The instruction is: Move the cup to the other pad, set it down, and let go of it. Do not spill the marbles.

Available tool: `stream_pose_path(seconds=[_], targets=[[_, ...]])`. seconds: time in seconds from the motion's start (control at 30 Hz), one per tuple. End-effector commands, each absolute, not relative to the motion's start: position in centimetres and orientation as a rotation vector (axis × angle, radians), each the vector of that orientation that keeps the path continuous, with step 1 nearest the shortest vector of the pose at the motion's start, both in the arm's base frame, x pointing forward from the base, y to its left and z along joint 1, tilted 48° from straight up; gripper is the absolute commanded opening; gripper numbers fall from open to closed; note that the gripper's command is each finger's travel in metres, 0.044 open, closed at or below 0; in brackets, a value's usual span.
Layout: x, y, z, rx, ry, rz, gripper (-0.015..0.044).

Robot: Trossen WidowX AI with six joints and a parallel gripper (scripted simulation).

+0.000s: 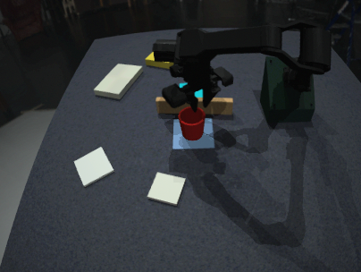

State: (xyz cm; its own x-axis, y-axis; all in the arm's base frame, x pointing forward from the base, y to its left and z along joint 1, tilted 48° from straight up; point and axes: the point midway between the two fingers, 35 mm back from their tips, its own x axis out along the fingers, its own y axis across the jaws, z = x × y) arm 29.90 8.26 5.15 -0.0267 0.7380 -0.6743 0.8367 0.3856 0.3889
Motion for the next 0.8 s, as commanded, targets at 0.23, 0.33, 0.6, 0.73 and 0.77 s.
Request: stream_pose_path(seconds=[0.23, 0.33, 0.6, 0.73, 0.77], targets=[[29.5, 9.8, 3.8, 1.384, 1.797, -0.145, 0.0148], [29.5, 10.2, 3.5, 1.384, 1.797, -0.145, 0.0148], [29.3, 11.2, 2.7, 1.385, 1.798, -0.143, 0.0148], [29.2, 11.7, 2.3, 1.386, 1.799, -0.142, 0.0148], [29.2, 11.7, 2.2, 1.386, 1.799, -0.141, 0.0148]])
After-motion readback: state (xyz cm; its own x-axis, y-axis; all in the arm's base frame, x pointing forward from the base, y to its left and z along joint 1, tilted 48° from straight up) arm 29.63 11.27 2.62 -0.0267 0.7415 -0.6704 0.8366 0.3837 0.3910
